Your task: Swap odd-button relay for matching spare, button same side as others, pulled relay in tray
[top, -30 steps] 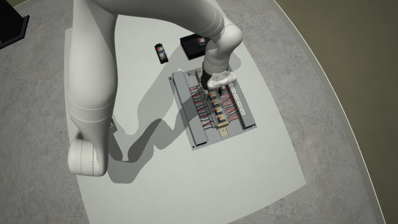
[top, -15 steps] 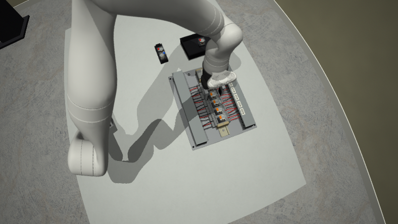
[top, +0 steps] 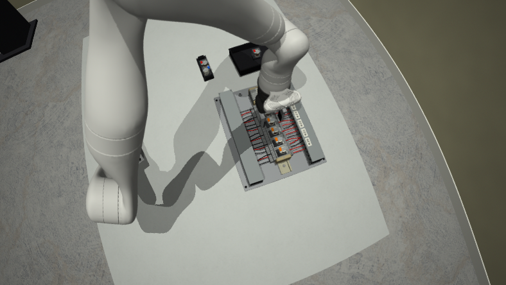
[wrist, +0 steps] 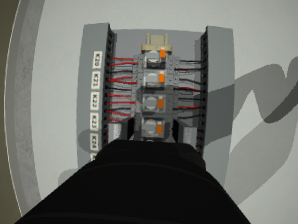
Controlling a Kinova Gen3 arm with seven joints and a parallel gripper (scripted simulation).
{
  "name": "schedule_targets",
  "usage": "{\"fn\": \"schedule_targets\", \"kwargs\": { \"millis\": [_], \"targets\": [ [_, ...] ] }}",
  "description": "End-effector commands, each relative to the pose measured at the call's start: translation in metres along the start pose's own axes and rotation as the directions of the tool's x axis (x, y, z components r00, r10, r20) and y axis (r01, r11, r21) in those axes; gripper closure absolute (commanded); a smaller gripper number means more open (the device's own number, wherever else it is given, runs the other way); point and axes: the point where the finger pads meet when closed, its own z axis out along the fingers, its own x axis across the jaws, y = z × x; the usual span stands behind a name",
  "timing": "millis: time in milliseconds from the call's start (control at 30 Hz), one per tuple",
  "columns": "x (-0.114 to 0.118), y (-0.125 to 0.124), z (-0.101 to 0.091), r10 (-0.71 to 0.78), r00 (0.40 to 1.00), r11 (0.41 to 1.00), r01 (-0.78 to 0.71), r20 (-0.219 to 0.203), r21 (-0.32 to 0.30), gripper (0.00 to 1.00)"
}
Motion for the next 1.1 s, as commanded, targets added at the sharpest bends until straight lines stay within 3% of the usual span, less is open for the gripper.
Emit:
{"fn": "schedule_targets", "kwargs": {
  "millis": [0, 1067],
  "targets": [
    [-0.0007, 0.0008, -0.0017, -0.001, 1.0, 1.0, 0.001, 0.003, -0.002, 0.0],
    [-0.0007, 0.001, -0.0083, -0.001, 1.0, 1.0, 0.001, 0.002, -0.002, 0.0]
  ]
}}
